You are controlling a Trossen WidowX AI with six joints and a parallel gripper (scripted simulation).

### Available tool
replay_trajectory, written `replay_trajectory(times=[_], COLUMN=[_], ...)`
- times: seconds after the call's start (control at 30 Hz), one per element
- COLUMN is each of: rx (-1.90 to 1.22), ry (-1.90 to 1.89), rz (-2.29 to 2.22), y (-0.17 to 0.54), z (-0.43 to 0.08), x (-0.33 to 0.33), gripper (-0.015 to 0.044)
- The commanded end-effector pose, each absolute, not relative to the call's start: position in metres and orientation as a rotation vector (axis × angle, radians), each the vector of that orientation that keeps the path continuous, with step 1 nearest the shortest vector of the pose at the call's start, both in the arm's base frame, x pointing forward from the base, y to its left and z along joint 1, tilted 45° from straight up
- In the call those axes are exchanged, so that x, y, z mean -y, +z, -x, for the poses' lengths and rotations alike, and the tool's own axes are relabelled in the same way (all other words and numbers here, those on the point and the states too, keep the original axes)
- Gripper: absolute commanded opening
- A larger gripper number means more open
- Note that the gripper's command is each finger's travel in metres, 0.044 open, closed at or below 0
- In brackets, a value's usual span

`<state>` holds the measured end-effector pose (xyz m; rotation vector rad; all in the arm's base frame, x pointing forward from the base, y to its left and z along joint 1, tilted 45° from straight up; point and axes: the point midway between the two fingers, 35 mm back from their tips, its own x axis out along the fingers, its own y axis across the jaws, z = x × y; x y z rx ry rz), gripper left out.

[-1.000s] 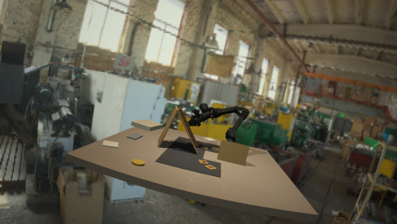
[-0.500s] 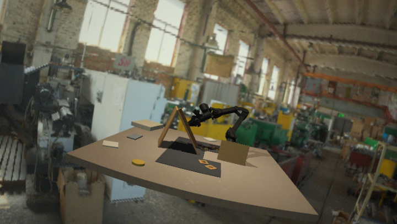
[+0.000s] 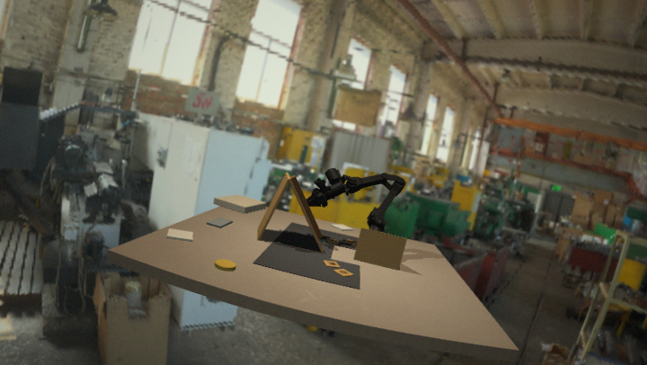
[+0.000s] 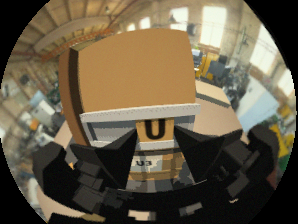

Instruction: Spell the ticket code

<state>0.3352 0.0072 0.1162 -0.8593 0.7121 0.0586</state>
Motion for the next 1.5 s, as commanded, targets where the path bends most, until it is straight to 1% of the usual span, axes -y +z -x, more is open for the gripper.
replay_trajectory(times=[0.0, 1.47], rx=[-0.717, -0.718], ry=[0.056, 0.057], rz=[0.858, 0.857], y=[0.113, 0.092], z=[-0.333, -0.323], x=[-0.008, -0.029], gripper=[0.0000, 0.0000])
